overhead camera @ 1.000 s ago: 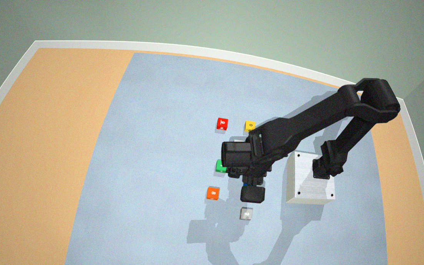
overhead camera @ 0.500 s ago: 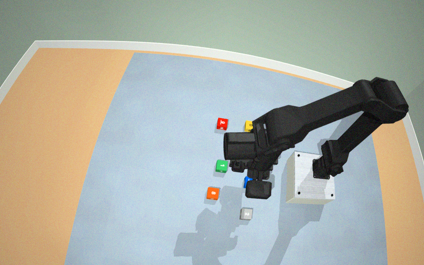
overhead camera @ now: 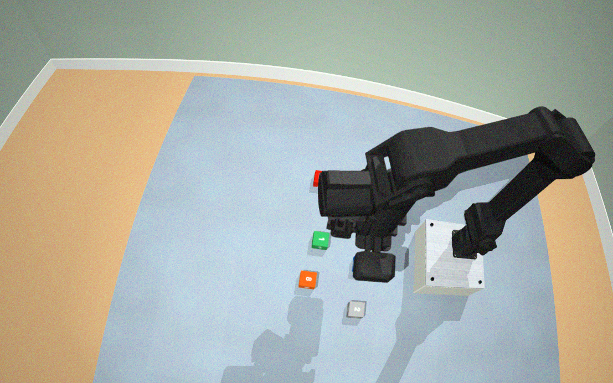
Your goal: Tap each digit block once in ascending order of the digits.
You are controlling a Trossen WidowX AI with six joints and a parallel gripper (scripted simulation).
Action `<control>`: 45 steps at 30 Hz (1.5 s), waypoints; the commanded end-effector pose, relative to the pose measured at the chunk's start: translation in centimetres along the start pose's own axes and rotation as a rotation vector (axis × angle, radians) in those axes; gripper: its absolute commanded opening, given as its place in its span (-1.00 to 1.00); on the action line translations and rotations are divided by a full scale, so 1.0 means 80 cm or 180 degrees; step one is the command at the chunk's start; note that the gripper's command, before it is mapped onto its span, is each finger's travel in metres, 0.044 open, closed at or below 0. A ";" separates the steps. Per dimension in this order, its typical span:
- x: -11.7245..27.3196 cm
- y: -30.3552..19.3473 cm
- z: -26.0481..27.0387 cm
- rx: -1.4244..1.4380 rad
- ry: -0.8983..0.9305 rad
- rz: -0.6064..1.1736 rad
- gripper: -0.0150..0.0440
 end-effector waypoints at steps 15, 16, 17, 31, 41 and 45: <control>-0.013 0.115 0.045 -0.0054 0.0014 -0.0017 -0.42; -0.029 0.117 0.045 -0.0054 0.0014 -0.0018 -0.42; -0.051 0.117 0.046 -0.0054 0.0014 -0.0017 -0.42; -0.108 0.114 0.045 -0.0054 0.0013 -0.0016 -0.42; -0.128 0.114 0.045 -0.0054 0.0013 -0.0016 -0.42; -0.136 0.114 0.045 -0.0054 0.0013 -0.0016 -0.42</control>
Point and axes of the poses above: the point midway between the two fingers, 35 mm back from their tips, its own x axis back along the fingers, its own z axis across the jaws, y = z × x, the point moved 9 cm from there along x, back along the fingers, and after that the axes turned 5 degrees about x, right-handed, at the moved point
